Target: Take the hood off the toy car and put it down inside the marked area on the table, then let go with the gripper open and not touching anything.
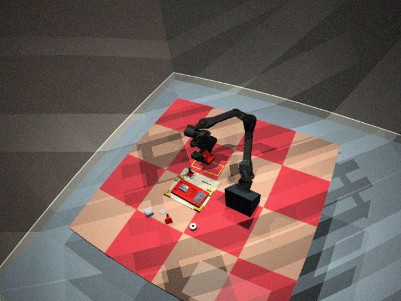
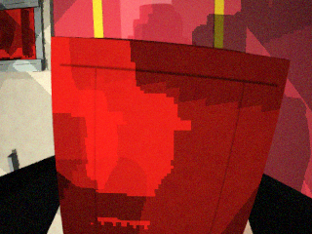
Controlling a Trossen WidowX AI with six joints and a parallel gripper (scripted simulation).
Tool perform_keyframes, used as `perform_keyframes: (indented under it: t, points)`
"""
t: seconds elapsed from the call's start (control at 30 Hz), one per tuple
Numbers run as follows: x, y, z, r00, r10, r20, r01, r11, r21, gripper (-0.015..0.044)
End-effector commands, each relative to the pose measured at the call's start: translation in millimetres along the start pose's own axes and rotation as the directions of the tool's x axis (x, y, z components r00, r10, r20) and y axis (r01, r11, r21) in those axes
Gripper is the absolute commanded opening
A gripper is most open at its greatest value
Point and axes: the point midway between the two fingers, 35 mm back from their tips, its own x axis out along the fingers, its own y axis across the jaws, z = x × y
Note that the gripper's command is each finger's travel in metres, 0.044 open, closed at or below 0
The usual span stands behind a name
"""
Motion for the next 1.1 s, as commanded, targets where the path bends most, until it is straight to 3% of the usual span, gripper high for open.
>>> perform_keyframes:
  t: [0.0,1.07]
  points:
    - [2.8,-0.5,0.1,1.000,-0.006,0.000,0.006,1.000,-0.006,0.0000]
    - [23.1,-0.9,0.2,1.000,-0.007,0.000,0.007,1.000,-0.006,0.0000]
